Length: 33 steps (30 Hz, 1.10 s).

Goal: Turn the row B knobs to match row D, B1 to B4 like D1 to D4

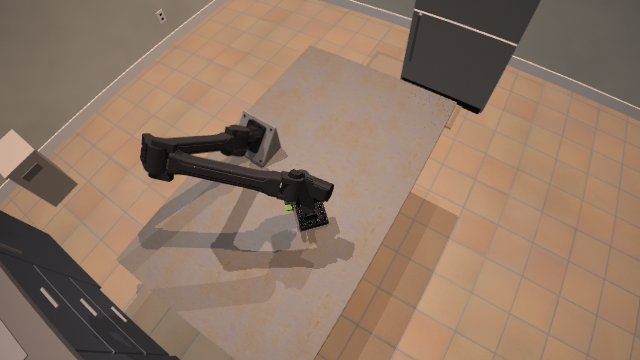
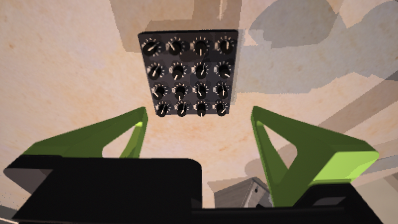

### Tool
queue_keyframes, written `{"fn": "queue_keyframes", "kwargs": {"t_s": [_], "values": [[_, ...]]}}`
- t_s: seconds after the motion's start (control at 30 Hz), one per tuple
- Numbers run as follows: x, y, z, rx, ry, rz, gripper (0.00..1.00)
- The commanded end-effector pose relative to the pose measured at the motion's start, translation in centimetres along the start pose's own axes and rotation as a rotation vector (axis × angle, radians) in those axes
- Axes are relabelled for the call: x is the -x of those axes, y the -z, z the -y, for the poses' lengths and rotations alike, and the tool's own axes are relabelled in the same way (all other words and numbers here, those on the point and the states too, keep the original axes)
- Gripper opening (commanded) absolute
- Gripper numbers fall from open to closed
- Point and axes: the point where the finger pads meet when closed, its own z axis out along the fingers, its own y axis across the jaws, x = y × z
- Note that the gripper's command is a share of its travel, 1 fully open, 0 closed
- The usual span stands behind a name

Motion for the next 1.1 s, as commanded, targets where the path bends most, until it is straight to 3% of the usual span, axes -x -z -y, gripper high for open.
{"fn": "queue_keyframes", "kwargs": {"t_s": [0.0, 0.57, 0.83, 1.07], "values": [[1.1, 1.4, -1.2, 0.021, -0.005, 0.028, 1.00], [1.0, 1.4, -1.2, 0.020, -0.004, 0.028, 1.00], [-0.5, 0.6, -0.7, 0.006, 0.012, 0.016, 1.00], [-1.0, 1.2, -0.4, 0.024, -0.009, 0.027, 1.00]]}}
